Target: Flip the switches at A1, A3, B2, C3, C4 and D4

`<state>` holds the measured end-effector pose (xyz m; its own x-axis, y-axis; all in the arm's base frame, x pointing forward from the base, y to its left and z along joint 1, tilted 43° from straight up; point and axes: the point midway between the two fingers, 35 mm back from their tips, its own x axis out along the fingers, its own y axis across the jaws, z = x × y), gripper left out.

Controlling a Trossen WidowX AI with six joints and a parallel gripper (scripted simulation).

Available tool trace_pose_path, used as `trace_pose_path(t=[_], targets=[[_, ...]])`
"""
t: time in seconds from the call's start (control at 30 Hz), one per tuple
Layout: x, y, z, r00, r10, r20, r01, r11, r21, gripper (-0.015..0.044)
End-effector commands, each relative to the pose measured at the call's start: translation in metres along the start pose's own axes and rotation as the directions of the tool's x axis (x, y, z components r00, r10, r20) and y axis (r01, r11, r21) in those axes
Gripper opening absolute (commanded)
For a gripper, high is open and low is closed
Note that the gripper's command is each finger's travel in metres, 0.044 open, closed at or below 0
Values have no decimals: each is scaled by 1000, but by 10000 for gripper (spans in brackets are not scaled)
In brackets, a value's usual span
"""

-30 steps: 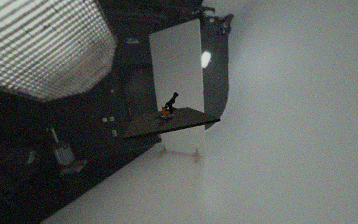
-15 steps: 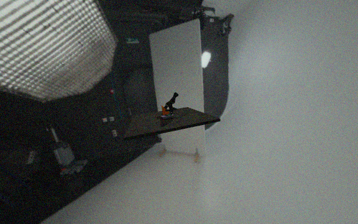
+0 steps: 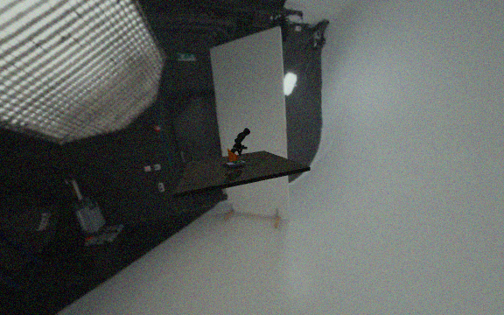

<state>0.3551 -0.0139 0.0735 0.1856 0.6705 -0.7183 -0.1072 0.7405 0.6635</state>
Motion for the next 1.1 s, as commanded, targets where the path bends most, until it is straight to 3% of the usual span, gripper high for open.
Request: trace_pose_path(t=[0.0, 0.13, 0.27, 1.07], targets=[[1, -39, -4, 1000, 2, -11, -2, 1000, 18, 0], [4, -42, -4, 1000, 2, -13, -2, 1000, 18, 0], [36, -41, -4, 999, 4, -36, -3, 1000, 18, 0], [60, -41, -4, 999, 5, -36, -4, 1000, 18, 0]])
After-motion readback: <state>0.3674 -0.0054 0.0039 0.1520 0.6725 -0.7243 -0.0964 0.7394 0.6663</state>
